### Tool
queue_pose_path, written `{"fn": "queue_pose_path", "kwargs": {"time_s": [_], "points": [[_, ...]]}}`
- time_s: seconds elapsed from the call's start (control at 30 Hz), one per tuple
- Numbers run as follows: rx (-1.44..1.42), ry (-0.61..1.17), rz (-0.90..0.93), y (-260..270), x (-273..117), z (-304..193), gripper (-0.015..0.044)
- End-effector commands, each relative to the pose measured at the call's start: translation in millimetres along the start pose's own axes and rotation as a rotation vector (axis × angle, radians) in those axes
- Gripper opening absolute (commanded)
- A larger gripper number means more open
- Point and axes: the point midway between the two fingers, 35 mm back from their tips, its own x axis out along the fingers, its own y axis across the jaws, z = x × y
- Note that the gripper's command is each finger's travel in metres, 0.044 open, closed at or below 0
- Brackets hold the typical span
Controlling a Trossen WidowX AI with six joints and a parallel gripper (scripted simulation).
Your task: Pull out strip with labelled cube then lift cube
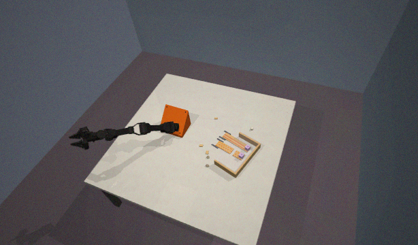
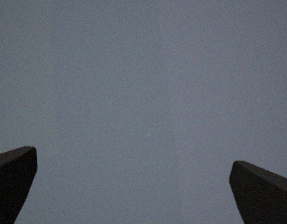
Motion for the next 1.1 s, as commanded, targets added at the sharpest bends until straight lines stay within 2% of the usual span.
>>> {"fn": "queue_pose_path", "kwargs": {"time_s": [0.0, 0.23, 0.47, 0.77, 1.07], "points": [[0.003, 0.003, 0.0, 1, 0, -2, 0.04], [0.112, 0.121, -0.008, 58, -13, -83, 0.04], [0.21, 0.306, -0.011, 129, -51, -168, 0.04], [0.277, 0.579, 0.031, 233, -134, -250, 0.04], [0.277, 0.814, 0.16, 329, -232, -278, 0.04]]}}
